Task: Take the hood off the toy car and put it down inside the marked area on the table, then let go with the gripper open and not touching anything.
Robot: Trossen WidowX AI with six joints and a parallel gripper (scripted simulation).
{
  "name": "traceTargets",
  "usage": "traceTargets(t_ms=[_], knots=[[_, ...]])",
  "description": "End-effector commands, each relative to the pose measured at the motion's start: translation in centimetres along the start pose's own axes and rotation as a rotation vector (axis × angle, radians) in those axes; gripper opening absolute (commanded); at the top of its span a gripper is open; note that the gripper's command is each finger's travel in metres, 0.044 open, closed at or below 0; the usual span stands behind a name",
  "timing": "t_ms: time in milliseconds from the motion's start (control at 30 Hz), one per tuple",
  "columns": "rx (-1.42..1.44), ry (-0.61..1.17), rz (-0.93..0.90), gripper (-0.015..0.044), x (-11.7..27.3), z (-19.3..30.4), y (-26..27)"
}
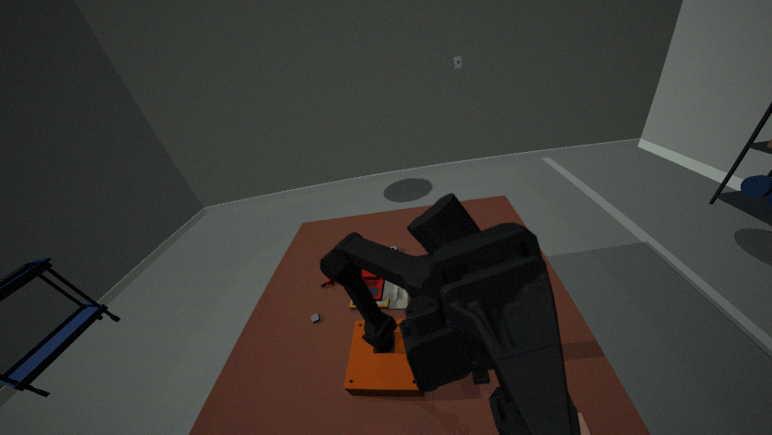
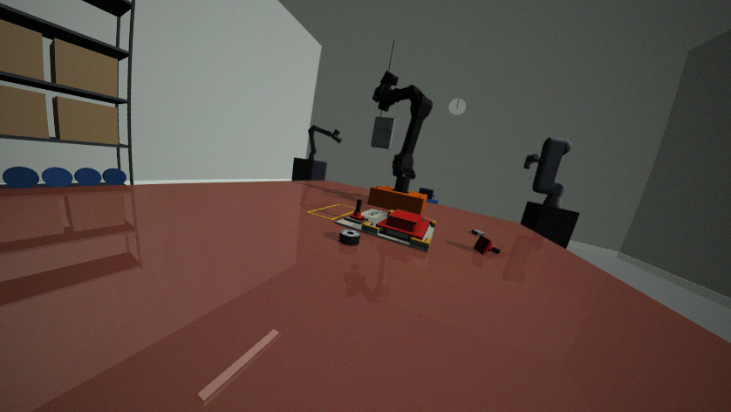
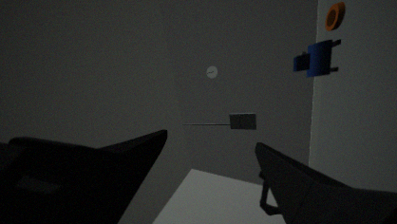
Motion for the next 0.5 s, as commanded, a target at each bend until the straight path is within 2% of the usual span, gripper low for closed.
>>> traceTargets(t_ms=[0, 467], knots=[[0.064, 0.106, 0.078, 0.044, 2.0, 2.1, -1.5], [0.213, 0.46, 0.269, 0.044, 10.0, 7.5, -4.2]])
Point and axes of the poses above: the point midway between the two fingers, 35 mm back from their tips, its own x axis back along the fingers, its own y axis across the jaws, z = x × y, the point moved 9 cm from there along x, back along the fingers, and after that the axes turned 13 degrees about -x, right-handed, at the moved point
